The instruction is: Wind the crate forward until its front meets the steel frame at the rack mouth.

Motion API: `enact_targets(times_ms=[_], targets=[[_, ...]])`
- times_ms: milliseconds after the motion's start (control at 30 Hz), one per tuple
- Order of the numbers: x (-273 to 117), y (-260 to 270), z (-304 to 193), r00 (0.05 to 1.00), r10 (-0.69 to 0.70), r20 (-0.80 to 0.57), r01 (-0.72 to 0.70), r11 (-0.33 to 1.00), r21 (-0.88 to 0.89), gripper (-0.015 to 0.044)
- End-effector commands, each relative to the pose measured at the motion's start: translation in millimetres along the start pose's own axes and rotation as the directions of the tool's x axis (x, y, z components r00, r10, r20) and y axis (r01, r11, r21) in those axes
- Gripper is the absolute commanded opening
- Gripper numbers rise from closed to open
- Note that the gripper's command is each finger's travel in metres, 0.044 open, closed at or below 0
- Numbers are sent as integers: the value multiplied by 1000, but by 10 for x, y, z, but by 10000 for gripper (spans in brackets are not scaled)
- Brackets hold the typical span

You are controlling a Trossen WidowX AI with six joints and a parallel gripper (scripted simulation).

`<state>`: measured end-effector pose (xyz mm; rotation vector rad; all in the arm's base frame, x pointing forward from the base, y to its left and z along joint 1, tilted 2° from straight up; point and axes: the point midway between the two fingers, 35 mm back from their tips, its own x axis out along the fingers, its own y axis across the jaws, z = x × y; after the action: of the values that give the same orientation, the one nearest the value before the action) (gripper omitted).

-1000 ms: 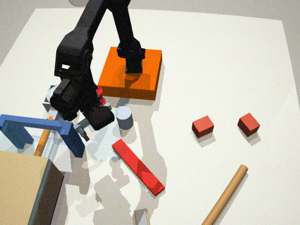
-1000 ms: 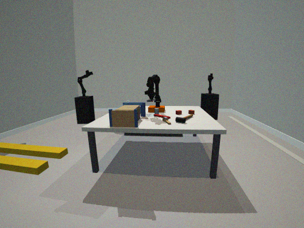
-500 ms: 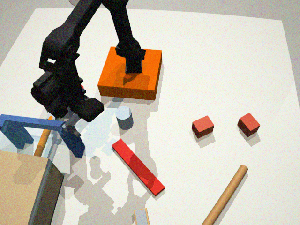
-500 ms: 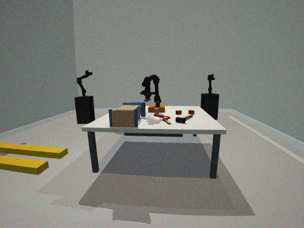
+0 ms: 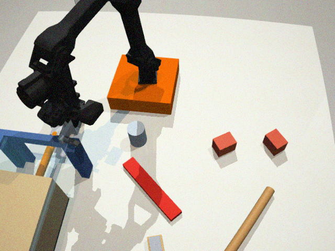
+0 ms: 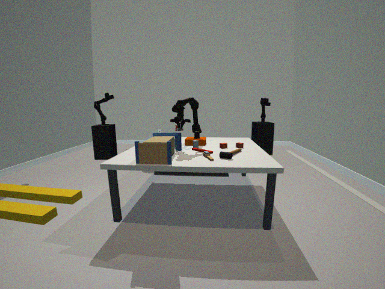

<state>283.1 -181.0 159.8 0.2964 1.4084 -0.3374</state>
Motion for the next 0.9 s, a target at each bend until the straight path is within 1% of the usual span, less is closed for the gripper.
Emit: enact_targets(times_ms=[0, 200, 433, 867], targets=[[-14, -117, -43, 1000, -7, -4, 7, 994, -107, 0], [0, -280, -113, 1000, -14, -20, 9, 965, -263, 0], [15, -463, -204, 999, -21, -39, 2, 899, -437, 0], [36, -782, -402, 997, -27, -75, -35, 699, -714, 0]])
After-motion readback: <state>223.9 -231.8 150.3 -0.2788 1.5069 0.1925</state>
